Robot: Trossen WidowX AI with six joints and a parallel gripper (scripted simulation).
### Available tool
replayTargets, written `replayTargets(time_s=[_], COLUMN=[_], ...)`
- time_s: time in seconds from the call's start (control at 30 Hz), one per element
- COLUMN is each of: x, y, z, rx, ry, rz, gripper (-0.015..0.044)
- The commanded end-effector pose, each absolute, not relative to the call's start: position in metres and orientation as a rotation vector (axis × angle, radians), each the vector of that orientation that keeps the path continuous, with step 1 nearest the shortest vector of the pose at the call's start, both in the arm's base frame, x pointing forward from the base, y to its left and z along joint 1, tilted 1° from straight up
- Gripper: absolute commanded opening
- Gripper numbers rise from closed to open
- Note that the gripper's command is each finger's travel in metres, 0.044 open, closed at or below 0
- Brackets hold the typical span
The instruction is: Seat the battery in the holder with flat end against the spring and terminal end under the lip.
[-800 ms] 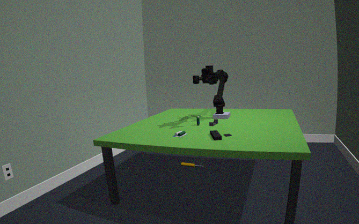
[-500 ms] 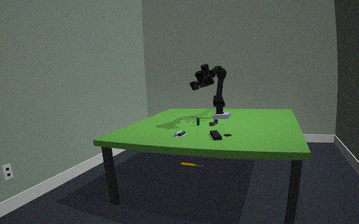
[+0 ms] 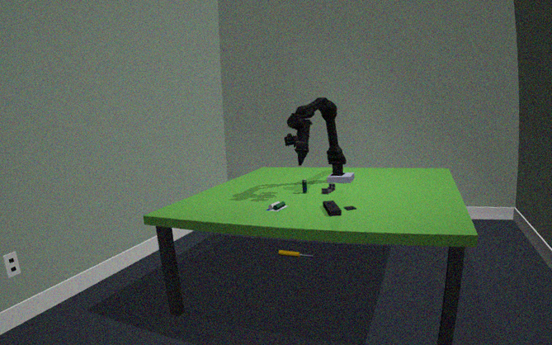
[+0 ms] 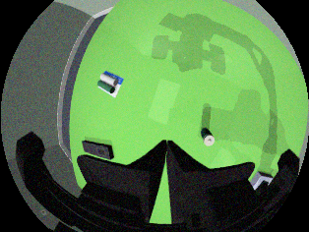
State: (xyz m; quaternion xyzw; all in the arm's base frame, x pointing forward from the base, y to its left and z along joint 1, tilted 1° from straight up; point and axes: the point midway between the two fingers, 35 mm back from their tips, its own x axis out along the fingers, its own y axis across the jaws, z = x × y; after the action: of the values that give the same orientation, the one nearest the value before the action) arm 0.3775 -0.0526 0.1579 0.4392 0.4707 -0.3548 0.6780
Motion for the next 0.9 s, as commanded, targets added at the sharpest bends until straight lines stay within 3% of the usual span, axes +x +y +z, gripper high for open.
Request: replayTargets(time_s=[0.0,0.27,0.6,0.87], x=[0.367,0.367,0.370,0.364], y=[-0.057,-0.057,-0.059,-0.060], z=[0.137,0.135,0.062,0.057], rx=[1.136,1.136,1.135,1.135], ry=[1.205,1.205,1.205,1.205], rz=[-1.123,-1.123,-1.123,-1.124], gripper=[0.0000,0.0000,0.0000,0.0000])
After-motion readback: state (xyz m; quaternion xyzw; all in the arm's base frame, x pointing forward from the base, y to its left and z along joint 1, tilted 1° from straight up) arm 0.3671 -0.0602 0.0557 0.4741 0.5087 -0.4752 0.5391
